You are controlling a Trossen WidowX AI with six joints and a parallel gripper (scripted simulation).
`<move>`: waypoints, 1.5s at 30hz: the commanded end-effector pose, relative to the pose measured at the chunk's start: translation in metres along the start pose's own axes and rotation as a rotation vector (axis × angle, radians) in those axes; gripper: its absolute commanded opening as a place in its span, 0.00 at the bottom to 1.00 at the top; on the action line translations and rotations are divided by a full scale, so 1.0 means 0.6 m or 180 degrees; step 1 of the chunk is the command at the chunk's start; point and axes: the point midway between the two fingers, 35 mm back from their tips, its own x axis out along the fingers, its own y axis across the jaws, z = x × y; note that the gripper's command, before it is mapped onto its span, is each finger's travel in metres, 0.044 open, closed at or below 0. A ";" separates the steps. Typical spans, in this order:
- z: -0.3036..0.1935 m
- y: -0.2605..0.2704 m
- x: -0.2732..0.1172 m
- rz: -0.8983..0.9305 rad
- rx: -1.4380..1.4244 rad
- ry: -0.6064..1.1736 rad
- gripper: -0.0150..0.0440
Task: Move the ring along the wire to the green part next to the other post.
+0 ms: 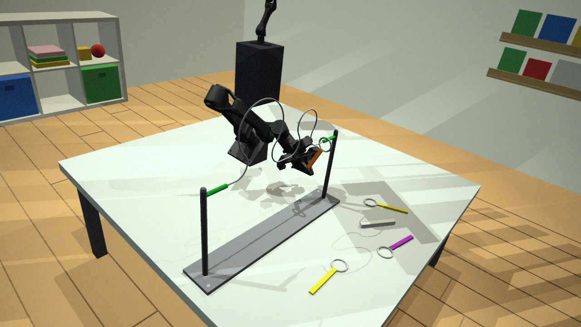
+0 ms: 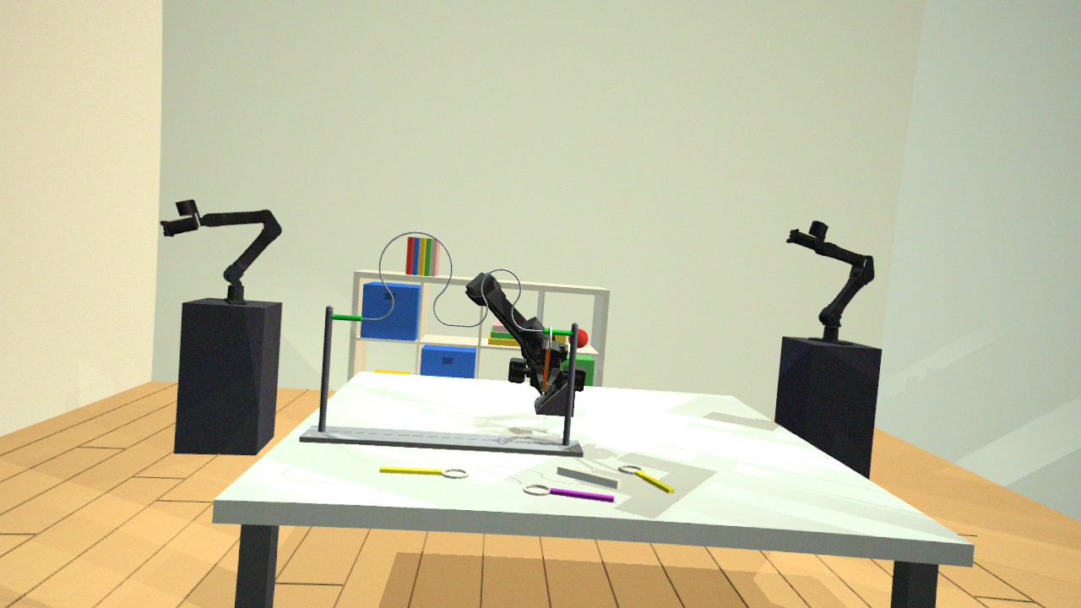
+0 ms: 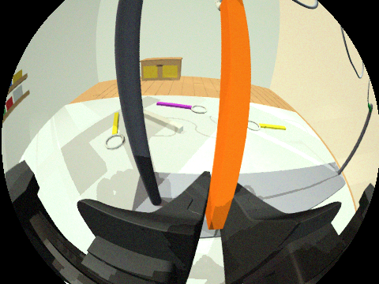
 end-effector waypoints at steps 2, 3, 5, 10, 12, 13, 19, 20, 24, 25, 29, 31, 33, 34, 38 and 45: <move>0.000 0.000 0.000 0.0000 0.0000 0.0000 0.09; 0.000 0.000 0.000 0.0000 0.0000 0.0000 0.13; 0.000 0.000 0.000 0.0000 0.0000 0.0000 0.22; 0.000 0.000 0.000 0.0000 0.0000 0.0000 0.44; 0.000 0.000 -0.003 0.0001 0.0000 0.0000 0.53; 0.001 0.000 -0.005 0.0002 -0.0001 0.0001 0.53; 0.003 0.001 -0.034 0.0009 -0.0006 0.0003 0.53; 0.003 0.001 -0.039 0.0010 -0.0007 0.0003 0.53; 0.002 0.001 -0.060 0.0014 -0.0012 0.0003 0.53; 0.002 0.001 -0.065 0.0014 -0.0014 0.0003 0.53; 0.000 0.001 -0.082 0.0016 -0.0019 0.0002 0.53; -0.001 0.001 -0.083 0.0016 -0.0019 0.0002 0.53; -0.001 0.001 -0.083 0.0016 -0.0019 0.0002 0.53; -0.001 0.001 -0.083 0.0016 -0.0019 0.0002 0.53; -0.001 0.001 -0.083 0.0016 -0.0019 0.0002 0.53; -0.001 0.001 -0.083 0.0016 -0.0019 0.0002 0.53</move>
